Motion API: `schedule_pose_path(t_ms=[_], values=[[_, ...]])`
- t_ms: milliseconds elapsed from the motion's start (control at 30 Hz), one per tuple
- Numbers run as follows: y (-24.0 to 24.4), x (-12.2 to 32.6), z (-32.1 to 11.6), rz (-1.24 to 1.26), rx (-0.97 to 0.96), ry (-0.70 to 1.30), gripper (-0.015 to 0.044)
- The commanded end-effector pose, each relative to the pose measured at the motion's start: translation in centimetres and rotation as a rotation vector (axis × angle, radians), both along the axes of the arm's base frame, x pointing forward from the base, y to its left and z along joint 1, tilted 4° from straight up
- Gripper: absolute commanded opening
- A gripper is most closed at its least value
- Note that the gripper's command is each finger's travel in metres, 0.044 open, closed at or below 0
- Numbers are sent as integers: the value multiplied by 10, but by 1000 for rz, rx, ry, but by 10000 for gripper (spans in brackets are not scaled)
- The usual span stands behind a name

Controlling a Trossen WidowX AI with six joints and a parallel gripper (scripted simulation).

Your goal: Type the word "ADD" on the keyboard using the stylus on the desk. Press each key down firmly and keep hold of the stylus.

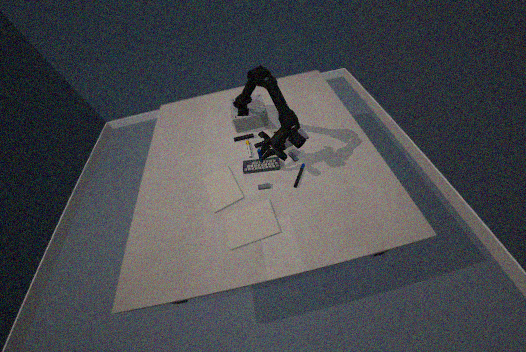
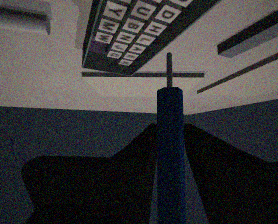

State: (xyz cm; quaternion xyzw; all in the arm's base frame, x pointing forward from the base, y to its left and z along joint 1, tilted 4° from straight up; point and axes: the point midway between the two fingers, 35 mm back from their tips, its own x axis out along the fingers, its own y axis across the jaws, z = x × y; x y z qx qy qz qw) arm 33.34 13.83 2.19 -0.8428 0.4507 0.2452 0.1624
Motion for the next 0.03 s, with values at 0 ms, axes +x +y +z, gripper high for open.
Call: schedule_pose_path(t_ms=[0], values=[[0, 0, 0, 0, 1, -1, 81]])
